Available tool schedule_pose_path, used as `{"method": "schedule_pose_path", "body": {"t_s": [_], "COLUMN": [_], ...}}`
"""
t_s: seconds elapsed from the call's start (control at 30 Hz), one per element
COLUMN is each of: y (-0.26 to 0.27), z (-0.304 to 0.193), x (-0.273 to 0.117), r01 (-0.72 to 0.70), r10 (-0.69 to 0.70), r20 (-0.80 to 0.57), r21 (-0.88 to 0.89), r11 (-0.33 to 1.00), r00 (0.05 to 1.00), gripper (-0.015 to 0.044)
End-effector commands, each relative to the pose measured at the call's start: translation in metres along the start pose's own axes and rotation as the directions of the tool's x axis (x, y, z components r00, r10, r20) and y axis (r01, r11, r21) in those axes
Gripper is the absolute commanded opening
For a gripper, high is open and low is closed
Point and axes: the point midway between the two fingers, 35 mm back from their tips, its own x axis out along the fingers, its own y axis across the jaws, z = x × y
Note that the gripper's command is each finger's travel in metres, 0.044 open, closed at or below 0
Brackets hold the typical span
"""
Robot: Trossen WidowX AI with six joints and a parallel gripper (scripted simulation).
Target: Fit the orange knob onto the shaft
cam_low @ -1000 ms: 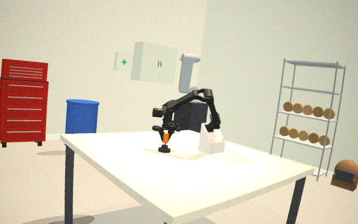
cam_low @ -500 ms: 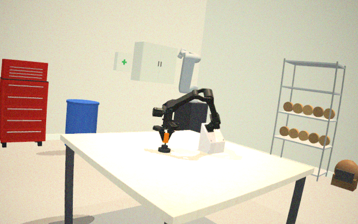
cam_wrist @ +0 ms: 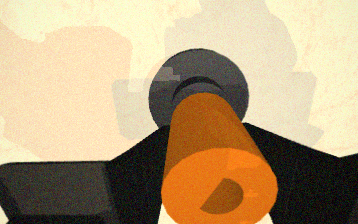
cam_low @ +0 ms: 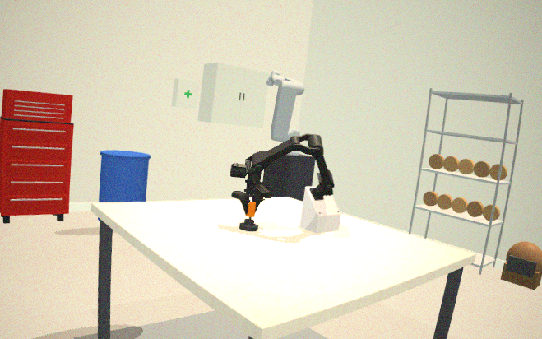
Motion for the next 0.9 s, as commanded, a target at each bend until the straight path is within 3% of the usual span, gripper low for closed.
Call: {"method": "schedule_pose_path", "body": {"t_s": [0.0,0.2,0.4,0.87], "y": [0.0,0.0005,0.0,-0.0009], "z": [0.0002,0.001,0.0005,0.0003], "x": [-0.0009,-0.0043,-0.003,0.0002], "r01": [0.002,0.002,0.002,0.002], "r10": [-0.002,-0.002,-0.002,-0.002], "r20": [0.0,0.0,0.0,0.0], "r21": [-0.007,-0.033,-0.214,-0.214], "r11": [1.0,0.999,0.977,0.977], "r00": [1.0,1.0,1.0,1.0], "gripper": [0.0,0.0,0.0,0.0]}}
